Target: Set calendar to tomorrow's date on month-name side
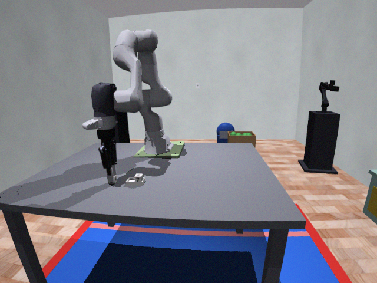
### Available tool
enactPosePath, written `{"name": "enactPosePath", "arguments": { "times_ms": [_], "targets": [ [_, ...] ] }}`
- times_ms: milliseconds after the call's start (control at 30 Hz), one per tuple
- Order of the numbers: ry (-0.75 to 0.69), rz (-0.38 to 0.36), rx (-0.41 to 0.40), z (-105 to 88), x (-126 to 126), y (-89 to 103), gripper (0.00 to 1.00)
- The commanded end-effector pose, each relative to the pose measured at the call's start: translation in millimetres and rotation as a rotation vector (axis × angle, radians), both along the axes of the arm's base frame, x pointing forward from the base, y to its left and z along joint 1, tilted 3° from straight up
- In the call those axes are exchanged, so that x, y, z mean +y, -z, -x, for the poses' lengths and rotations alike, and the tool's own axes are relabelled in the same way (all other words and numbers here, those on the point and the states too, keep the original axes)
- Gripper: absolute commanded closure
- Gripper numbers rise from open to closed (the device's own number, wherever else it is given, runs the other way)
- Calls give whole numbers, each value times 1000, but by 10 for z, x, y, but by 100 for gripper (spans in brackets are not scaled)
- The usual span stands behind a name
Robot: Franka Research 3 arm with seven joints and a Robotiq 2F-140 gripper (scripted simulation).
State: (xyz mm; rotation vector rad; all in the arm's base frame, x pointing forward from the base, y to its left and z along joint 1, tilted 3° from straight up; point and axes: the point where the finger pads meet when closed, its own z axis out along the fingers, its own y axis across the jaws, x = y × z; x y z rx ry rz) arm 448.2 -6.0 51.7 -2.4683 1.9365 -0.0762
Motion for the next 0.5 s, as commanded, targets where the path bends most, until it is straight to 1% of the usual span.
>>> {"name": "enactPosePath", "arguments": {
  "times_ms": [0,467],
  "targets": [
    [-9,0,-3,-11,18,2,84],
    [-9,0,-3,-11,17,23,84]
  ]
}}
